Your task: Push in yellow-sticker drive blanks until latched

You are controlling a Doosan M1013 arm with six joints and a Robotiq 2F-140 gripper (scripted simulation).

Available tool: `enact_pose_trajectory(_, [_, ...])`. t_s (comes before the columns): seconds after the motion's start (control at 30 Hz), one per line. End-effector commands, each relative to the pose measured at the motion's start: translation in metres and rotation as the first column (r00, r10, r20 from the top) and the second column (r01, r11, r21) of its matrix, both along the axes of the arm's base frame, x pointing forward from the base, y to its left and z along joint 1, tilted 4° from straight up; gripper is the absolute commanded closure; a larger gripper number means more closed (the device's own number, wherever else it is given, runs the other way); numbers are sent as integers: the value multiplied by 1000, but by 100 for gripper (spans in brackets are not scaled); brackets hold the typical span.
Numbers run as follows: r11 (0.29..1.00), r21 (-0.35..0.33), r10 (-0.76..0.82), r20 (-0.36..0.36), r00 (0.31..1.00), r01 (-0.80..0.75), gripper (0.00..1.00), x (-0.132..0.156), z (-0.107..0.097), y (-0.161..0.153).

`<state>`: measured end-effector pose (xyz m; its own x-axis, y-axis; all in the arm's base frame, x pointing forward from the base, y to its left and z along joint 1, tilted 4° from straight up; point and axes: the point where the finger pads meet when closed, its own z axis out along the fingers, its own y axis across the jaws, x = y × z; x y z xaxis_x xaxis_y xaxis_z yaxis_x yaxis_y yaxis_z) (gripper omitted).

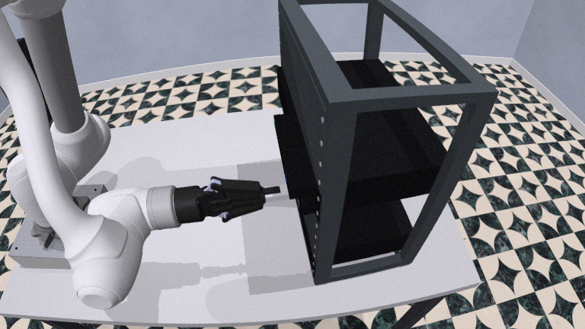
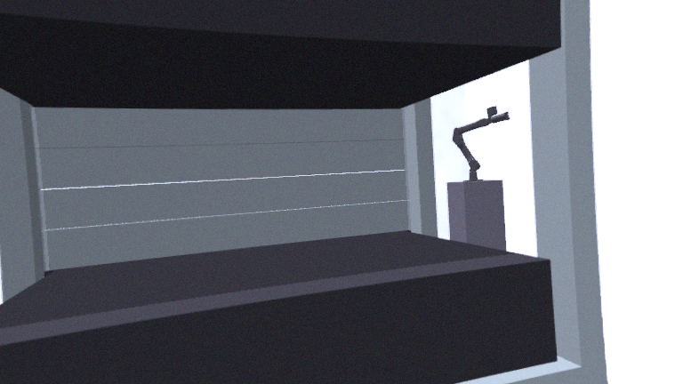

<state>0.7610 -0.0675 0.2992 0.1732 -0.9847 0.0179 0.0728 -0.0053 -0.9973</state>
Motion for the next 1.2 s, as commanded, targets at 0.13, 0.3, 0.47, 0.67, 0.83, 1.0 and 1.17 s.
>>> enact_pose_trajectory(0.13, [1000, 0, 0, 0, 1000, 0, 100, 2, 0, 0])
enact_pose_trajectory(0.3, [1000, 0, 0, 0, 1000, 0, 100, 2, 0, 0])
enact_pose_trajectory(0.47, [1000, 0, 0, 0, 1000, 0, 100, 3, 0, 1])
enact_pose_trajectory(0.67, [1000, 0, 0, 0, 1000, 0, 100, 5, 0, 1])
enact_pose_trajectory(0.83, [1000, 0, 0, 0, 1000, 0, 100, 5, 0, 1])
enact_pose_trajectory(1.0, [1000, 0, 0, 0, 1000, 0, 100, 6, 0, 1])
enact_pose_trajectory(1.17, [1000, 0, 0, 0, 1000, 0, 100, 7, 1, 1])
